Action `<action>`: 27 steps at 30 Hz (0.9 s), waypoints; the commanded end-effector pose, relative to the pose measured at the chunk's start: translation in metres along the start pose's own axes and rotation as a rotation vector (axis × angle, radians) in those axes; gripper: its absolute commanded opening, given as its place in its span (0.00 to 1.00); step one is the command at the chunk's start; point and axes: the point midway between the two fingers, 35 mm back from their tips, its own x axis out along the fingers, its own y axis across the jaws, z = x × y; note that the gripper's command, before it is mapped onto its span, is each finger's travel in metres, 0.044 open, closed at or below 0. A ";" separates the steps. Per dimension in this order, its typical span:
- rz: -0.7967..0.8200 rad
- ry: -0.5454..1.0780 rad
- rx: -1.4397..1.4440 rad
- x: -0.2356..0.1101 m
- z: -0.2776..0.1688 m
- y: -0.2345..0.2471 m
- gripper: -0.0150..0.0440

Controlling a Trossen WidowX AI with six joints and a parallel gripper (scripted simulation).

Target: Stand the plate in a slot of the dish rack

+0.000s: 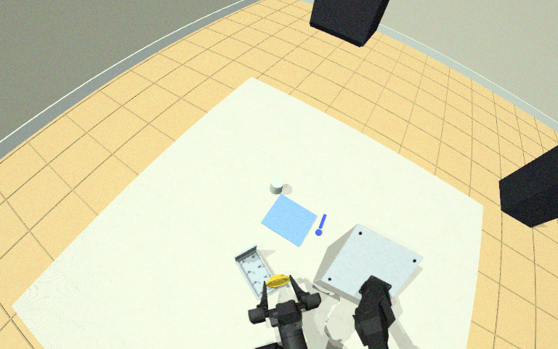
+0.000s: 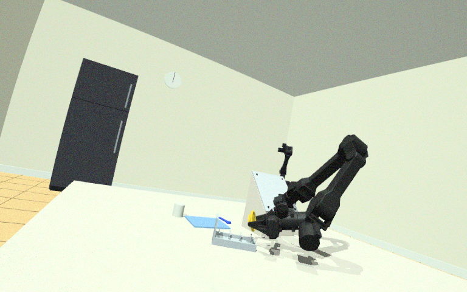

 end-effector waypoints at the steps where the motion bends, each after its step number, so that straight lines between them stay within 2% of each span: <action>1: 0.081 -0.039 -0.006 -0.006 -0.004 0.004 0.25; 14: 0.331 -0.122 0.000 -0.032 -0.016 0.014 0.25; 27: 0.330 -0.121 -0.002 -0.026 -0.015 0.016 0.25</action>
